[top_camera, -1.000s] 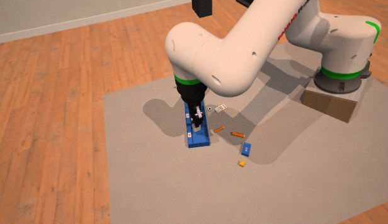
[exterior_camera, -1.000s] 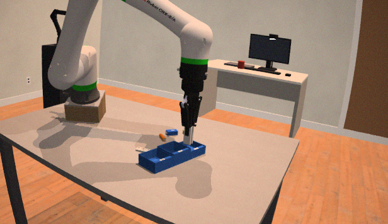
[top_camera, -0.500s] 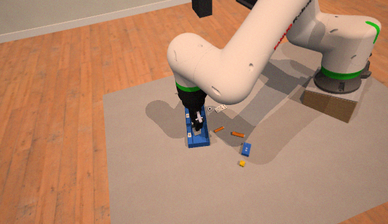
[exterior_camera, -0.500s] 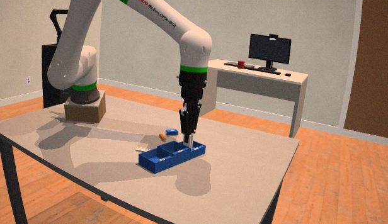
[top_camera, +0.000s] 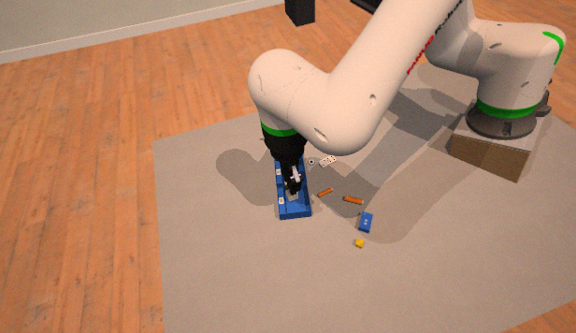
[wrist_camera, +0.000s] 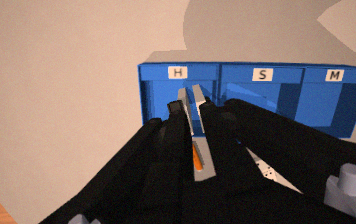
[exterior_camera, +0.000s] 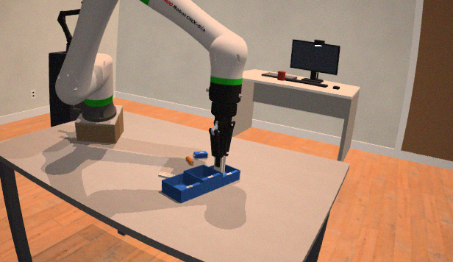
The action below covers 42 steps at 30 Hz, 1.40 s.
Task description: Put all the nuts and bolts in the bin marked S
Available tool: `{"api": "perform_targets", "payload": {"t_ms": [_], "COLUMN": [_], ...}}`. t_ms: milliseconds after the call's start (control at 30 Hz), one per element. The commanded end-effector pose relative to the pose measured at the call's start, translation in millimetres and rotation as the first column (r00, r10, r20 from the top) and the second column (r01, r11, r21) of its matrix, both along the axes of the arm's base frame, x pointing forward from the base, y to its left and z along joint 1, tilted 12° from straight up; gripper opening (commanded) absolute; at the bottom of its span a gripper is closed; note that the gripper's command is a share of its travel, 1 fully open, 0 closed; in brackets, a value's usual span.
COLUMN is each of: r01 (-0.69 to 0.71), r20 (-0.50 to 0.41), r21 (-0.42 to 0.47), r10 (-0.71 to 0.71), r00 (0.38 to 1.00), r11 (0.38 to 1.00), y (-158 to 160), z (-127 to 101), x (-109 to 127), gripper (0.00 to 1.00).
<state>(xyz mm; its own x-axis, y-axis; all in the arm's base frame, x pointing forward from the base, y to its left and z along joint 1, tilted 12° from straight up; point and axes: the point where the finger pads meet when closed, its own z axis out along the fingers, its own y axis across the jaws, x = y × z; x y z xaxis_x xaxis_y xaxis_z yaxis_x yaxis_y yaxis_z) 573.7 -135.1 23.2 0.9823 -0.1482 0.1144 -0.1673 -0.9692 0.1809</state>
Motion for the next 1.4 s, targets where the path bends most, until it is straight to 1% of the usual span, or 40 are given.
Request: {"api": "perform_targets", "payload": {"t_ms": [0, 733, 1367], "r01": [0.0, 0.0, 0.0], "r20": [0.0, 0.0, 0.0], "r21": [0.0, 0.0, 0.0], "r10": [0.0, 0.0, 0.0], "r00": [1.0, 1.0, 1.0], "r11": [1.0, 1.0, 1.0], "y": [0, 0, 4], "z": [0, 0, 22], "x": [0, 0, -2], "gripper": [0.05, 0.05, 0.05]}}
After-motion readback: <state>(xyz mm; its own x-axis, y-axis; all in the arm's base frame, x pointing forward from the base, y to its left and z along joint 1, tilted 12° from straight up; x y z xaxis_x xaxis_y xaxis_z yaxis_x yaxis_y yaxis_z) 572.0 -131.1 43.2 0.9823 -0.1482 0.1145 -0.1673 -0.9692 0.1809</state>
